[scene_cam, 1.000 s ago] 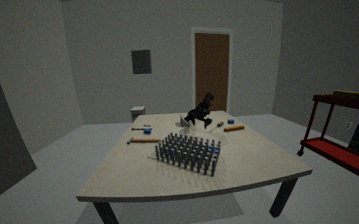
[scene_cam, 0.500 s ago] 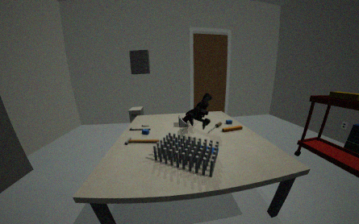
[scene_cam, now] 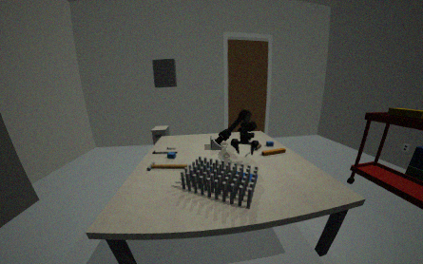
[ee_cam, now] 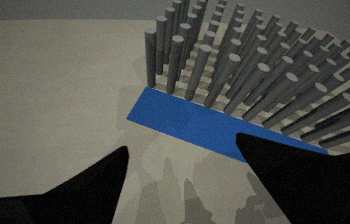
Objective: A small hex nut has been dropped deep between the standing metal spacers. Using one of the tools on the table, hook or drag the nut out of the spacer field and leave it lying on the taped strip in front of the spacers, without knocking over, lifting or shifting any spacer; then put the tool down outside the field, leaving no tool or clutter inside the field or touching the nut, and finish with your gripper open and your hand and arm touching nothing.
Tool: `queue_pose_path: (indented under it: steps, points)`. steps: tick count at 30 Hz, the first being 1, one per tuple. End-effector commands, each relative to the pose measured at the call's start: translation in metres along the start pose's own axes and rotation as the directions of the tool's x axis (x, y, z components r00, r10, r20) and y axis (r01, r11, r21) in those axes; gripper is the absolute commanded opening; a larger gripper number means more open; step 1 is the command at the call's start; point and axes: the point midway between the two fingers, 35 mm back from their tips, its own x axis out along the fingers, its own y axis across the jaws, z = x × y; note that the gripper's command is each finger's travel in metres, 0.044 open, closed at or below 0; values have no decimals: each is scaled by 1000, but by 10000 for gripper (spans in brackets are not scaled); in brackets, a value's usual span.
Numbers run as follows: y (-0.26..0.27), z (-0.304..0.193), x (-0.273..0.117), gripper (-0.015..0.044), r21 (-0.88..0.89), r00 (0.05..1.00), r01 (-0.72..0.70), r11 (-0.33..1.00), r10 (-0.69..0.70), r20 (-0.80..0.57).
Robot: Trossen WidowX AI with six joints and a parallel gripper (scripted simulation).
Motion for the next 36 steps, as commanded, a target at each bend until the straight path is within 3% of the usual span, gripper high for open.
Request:
queue_pose_path:
  steps: [1,8,14,20,36]
  points:
    - [59,-25,-14,440,138,990,-58,989,75,-118]
    - [153,-89,-73,440,401,918,-10,916,167,-359]
    - [197,-149,-147,440,536,799,203,820,178,-574]
    - [208,-192,-226,440,541,664,445,713,143,-734]
    - [201,-197,-231,440,540,659,453,710,141,-739]
